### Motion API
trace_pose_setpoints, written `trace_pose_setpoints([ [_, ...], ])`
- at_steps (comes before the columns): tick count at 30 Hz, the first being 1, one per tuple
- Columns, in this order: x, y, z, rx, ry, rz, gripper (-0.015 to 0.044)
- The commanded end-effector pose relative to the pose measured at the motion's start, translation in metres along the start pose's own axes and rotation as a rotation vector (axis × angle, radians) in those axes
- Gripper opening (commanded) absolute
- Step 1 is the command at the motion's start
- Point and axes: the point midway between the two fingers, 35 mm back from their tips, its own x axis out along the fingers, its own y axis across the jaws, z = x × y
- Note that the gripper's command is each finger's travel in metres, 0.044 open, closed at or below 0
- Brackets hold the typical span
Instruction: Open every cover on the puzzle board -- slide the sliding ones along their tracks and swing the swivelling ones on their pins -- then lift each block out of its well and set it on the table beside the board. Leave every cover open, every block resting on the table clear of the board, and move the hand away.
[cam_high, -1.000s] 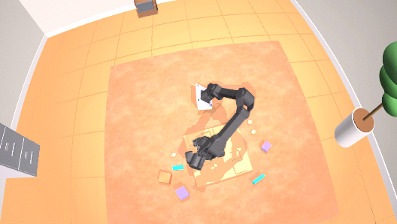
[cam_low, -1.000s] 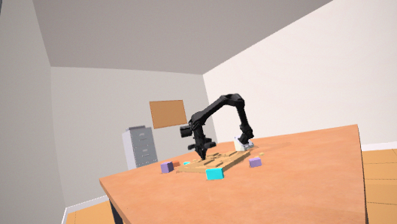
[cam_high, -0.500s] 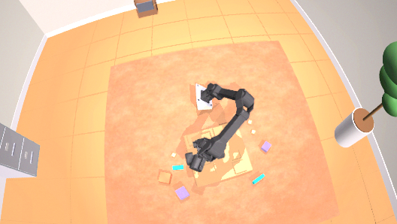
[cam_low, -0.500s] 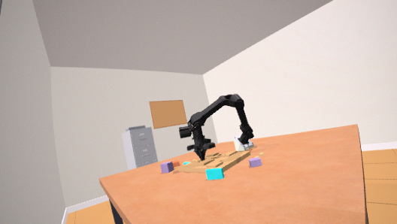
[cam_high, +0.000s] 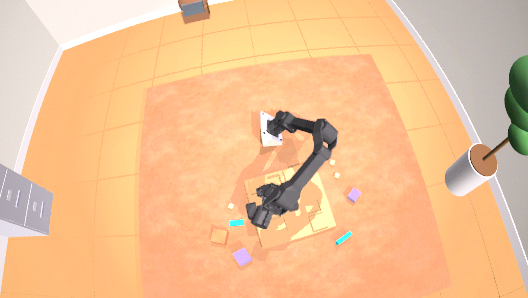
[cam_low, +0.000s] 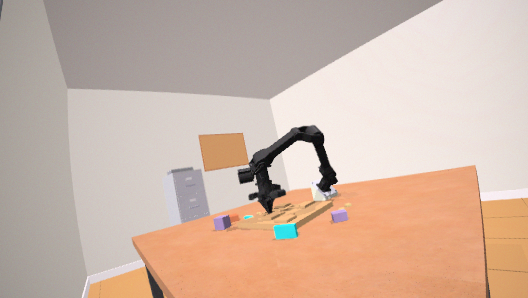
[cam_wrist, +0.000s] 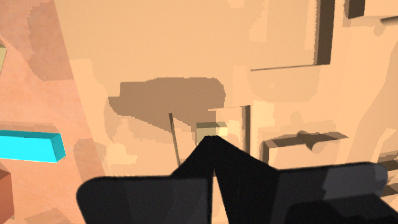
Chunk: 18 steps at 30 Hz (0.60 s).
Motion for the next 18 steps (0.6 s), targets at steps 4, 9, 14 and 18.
trace_pose_setpoints([
  [4,-0.009,0.000,0.000,-0.007,0.005,0.000,0.0000],
  [9,-0.017,0.000,0.001,0.002,0.000,-0.003,0.0105],
  [14,-0.043,0.000,0.000,-0.003,0.002,0.001,0.0144],
  [18,-0.061,0.000,0.000,-0.007,0.004,0.002,0.0144],
])
